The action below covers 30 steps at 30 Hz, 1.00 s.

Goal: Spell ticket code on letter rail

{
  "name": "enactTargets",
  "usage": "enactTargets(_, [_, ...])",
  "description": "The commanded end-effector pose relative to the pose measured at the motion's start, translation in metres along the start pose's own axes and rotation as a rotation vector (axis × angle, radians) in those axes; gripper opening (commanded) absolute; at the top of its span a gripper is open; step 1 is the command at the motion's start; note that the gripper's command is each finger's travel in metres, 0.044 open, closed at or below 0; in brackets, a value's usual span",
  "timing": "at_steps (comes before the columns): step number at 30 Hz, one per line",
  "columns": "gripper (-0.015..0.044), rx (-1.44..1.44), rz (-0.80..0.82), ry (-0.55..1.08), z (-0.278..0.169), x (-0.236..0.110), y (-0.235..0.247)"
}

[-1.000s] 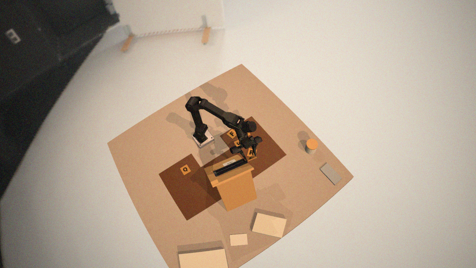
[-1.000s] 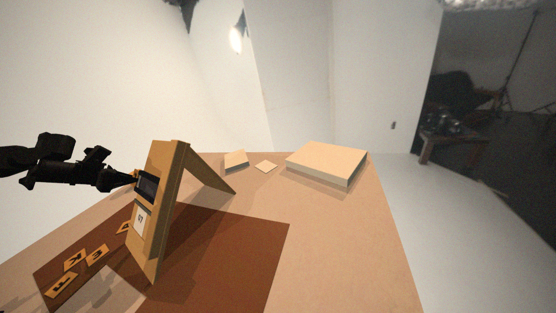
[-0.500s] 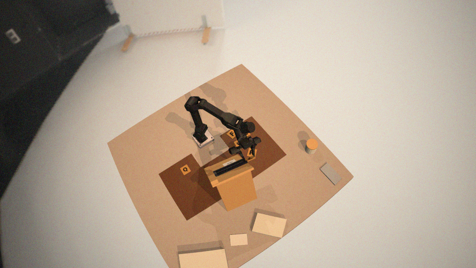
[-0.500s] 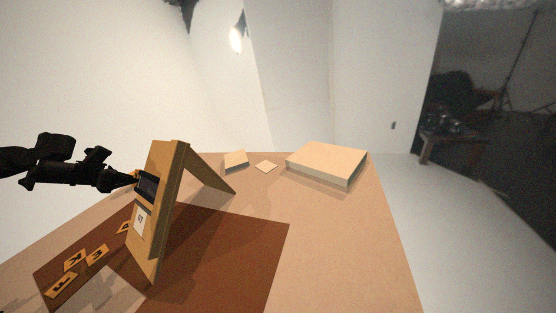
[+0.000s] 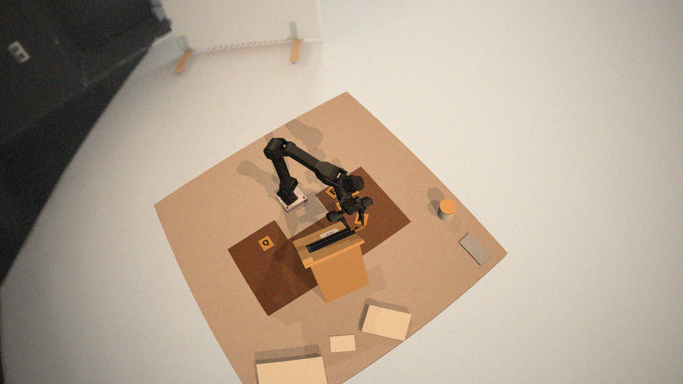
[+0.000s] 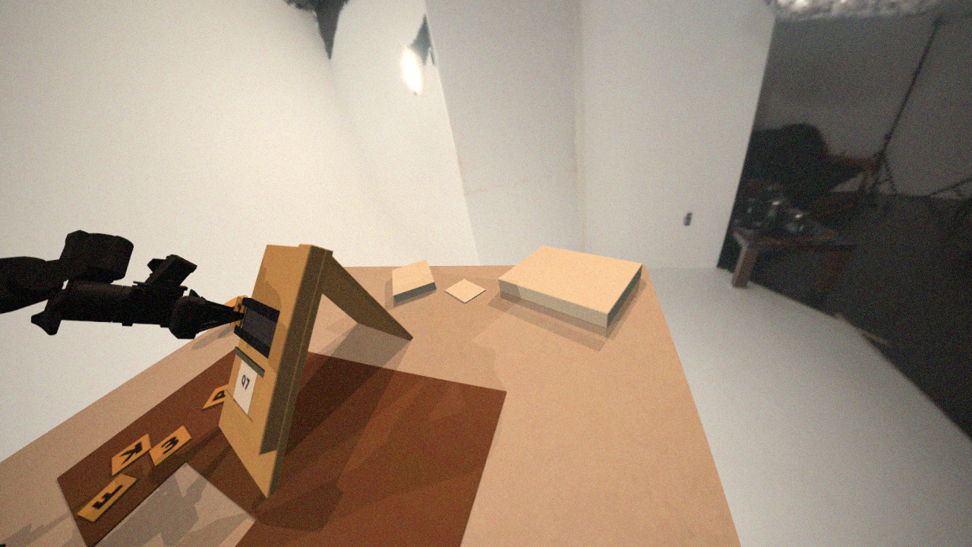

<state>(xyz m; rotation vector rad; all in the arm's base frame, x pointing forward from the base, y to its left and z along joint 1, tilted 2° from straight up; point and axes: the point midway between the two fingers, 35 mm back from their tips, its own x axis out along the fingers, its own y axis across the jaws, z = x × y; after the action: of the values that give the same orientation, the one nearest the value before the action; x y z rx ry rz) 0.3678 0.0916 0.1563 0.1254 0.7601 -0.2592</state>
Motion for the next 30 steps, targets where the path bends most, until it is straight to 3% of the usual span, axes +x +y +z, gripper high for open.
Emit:
enactTargets(1, [0.0000, -0.006, 0.002, 0.002, -0.002, 0.000, -0.003])
enactTargets(30, [0.0000, -0.007, 0.001, 0.002, -0.002, 0.001, -0.017])
